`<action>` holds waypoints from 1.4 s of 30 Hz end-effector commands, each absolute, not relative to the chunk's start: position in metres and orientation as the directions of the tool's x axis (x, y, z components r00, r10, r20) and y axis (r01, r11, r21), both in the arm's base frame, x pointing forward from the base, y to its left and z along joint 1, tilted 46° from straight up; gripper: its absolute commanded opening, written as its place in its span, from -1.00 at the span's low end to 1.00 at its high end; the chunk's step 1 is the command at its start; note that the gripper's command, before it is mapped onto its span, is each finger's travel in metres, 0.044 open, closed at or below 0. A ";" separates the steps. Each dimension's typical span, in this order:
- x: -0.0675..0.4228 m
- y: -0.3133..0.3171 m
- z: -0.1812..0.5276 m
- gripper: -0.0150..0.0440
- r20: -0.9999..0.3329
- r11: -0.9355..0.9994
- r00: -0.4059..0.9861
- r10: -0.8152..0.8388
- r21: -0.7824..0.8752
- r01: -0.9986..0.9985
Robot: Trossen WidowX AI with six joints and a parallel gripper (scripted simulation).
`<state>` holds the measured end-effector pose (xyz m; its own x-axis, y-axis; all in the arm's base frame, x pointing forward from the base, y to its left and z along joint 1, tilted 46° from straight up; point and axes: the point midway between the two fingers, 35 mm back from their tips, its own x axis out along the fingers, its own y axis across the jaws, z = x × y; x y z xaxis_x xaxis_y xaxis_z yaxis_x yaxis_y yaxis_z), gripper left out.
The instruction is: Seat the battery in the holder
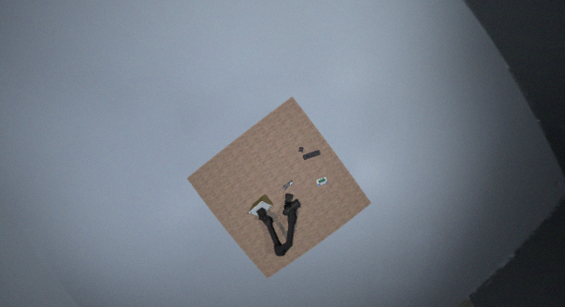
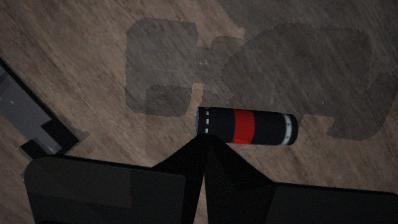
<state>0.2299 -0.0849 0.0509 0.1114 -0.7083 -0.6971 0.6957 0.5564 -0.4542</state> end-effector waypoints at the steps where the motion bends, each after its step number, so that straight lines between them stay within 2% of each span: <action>1: 0.226 -0.086 0.050 -0.49 -0.695 0.558 0.108 -0.711 -0.464 0.689; 14: 0.218 -0.029 0.104 -0.49 -0.698 0.560 0.106 -0.708 -0.462 0.688; 25: 0.217 -0.030 0.103 -0.49 -0.695 0.561 0.104 -0.711 -0.472 0.681; 26: 0.217 -0.031 0.103 -0.40 -0.696 0.565 0.103 -0.711 -0.477 0.673; 28: 0.217 -0.035 0.100 -0.22 -0.698 0.606 0.103 -0.709 -0.528 0.594; 34: 0.217 -0.053 0.089 0.31 -0.702 0.708 0.104 -0.704 -0.686 0.167; 38: 0.216 -0.065 0.081 0.31 -0.702 0.688 0.105 -0.704 -0.711 -0.143; 42: 0.214 -0.077 0.075 0.31 -0.700 0.599 0.106 -0.706 -0.670 -0.439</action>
<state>0.2204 -0.0584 0.0865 0.1109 -0.6977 -0.7077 -0.0056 0.7117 -0.7025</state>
